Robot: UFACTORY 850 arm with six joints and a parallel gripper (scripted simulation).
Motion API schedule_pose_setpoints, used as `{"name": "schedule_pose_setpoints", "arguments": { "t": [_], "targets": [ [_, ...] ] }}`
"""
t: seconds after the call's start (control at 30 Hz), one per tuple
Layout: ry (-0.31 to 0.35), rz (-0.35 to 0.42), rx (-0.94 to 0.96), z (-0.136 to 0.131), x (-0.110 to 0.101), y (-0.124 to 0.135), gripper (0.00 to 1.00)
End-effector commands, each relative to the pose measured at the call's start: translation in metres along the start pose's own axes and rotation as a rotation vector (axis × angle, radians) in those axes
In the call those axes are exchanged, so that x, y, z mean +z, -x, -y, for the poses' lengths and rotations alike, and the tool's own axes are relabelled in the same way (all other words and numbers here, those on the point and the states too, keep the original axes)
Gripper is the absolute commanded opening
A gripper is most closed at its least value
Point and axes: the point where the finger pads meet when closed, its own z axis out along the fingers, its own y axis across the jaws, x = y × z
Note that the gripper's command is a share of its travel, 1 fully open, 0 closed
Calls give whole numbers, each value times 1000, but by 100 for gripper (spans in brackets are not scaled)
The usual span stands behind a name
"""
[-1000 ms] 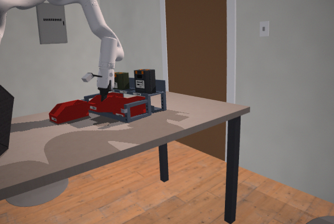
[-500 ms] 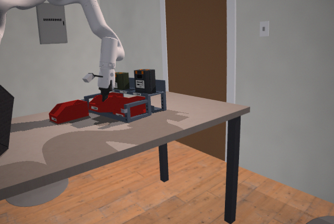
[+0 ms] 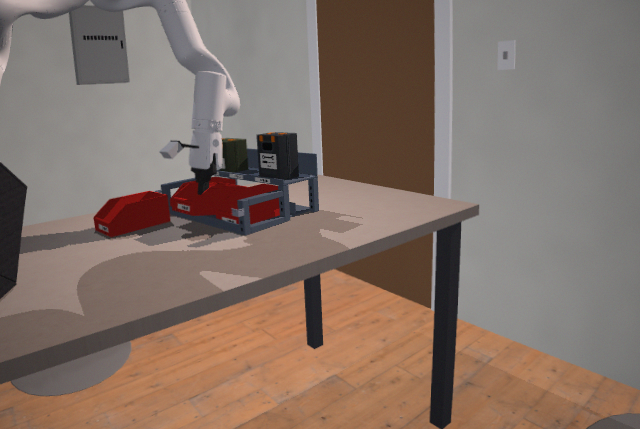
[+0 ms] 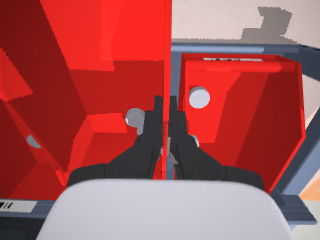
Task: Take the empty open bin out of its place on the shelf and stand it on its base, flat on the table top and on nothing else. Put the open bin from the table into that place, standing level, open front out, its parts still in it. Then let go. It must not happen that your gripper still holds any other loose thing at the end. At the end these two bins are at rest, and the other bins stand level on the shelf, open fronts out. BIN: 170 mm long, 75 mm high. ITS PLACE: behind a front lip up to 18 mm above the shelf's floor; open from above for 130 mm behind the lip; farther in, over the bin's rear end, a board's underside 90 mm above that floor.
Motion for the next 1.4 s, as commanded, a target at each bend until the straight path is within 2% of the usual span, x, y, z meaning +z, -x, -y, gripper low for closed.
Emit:
{"name": "schedule_pose_setpoints", "arguments": {
  "t": [0.0, 0.87, 1.37],
  "targets": [
    [0, 5, 0, 0, -1, 2, 0],
    [0, 8, 0, 0, -1, 3, 0],
    [0, 39, 0, 0, 2, 2, 0]
  ]
}}
